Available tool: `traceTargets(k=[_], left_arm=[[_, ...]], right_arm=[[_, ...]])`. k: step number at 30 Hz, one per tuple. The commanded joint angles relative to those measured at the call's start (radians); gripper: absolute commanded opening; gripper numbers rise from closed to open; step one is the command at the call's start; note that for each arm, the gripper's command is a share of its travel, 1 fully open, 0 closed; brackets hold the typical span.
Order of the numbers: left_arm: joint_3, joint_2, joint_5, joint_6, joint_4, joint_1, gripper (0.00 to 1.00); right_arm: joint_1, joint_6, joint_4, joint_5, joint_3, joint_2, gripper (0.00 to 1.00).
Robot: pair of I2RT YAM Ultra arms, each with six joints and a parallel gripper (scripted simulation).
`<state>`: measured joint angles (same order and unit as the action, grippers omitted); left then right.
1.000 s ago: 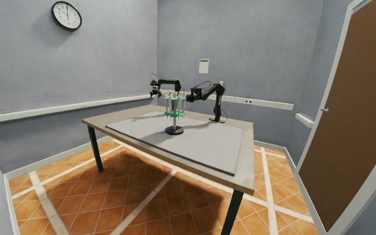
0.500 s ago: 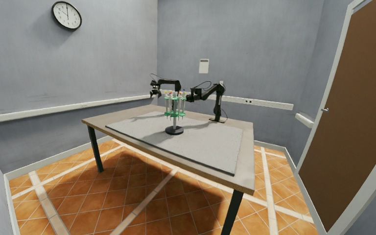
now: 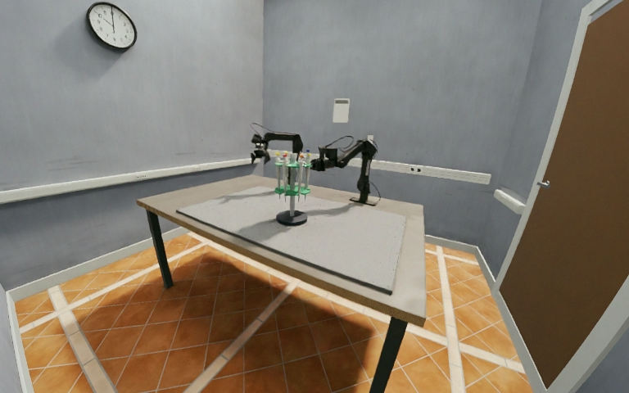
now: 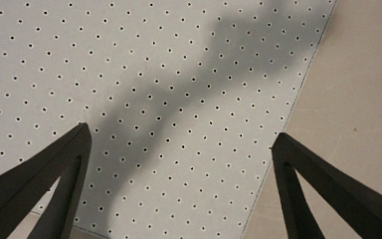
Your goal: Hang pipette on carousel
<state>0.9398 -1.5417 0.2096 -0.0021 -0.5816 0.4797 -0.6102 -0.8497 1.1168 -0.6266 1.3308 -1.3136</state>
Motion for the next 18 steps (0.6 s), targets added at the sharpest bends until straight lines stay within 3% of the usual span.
traceTargets(k=[1,18], left_arm=[[0.007,0.037,-0.007,0.007,-0.009,-0.007,0.12],[0.021,0.039,-0.007,0.008,-0.018,-0.003,0.12]], right_arm=[[-0.012,-0.007,-0.014,-0.021,0.011,-0.004,1.0],[-0.012,-0.007,-0.014,-0.021,0.011,-0.004,1.0]])
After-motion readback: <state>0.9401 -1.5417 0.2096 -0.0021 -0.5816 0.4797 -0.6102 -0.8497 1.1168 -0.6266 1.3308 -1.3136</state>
